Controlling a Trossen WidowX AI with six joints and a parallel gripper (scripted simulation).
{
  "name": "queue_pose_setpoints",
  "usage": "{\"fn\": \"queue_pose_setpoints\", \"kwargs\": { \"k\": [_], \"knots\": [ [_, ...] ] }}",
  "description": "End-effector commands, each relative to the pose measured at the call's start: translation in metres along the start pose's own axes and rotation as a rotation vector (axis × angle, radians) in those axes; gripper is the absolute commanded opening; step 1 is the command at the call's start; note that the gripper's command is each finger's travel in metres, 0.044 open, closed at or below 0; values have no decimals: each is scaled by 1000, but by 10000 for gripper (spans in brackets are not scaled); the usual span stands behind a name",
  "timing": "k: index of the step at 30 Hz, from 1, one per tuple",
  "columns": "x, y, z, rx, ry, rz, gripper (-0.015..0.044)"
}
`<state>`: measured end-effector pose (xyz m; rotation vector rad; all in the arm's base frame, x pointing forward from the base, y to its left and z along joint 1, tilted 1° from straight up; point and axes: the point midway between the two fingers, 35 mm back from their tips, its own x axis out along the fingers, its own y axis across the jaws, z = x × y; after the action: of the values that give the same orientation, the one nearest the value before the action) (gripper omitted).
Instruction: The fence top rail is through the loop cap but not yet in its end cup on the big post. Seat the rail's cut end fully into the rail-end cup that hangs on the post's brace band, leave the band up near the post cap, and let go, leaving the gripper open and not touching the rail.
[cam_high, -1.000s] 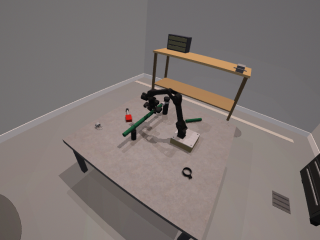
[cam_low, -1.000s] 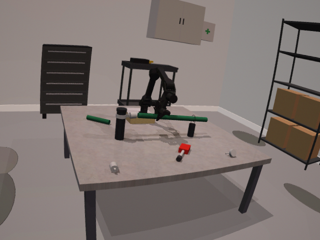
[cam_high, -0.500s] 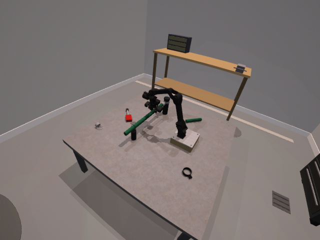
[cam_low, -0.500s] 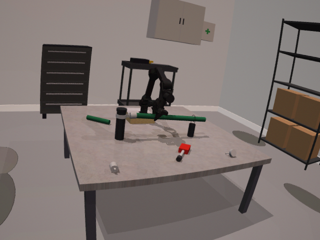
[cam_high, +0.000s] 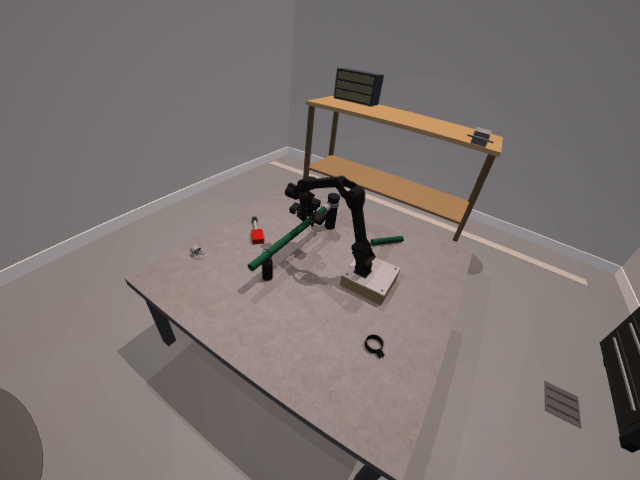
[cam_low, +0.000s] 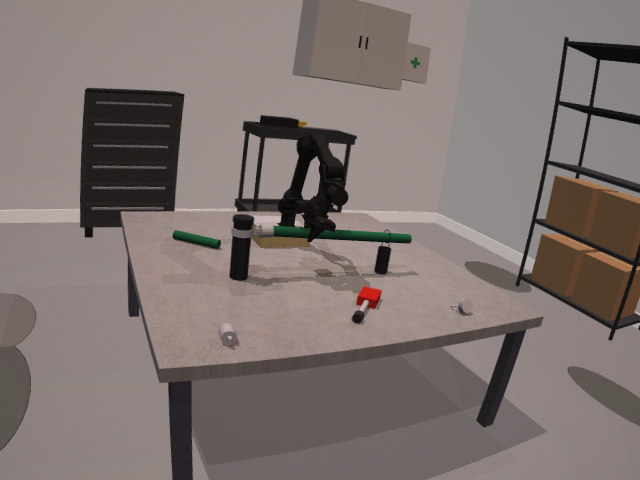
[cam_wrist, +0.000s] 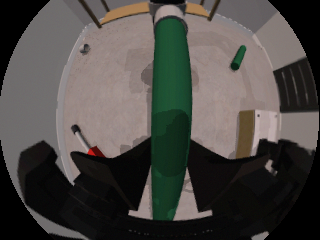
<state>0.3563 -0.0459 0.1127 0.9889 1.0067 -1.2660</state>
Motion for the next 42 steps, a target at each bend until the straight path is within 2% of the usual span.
{"fn": "queue_pose_setpoints", "kwargs": {
  "k": [1, 42],
  "knots": [
    [0, 0, 4, 2, -14, 2, 0],
    [1, 0, 1, 1, 2, 0, 0]
  ]
}}
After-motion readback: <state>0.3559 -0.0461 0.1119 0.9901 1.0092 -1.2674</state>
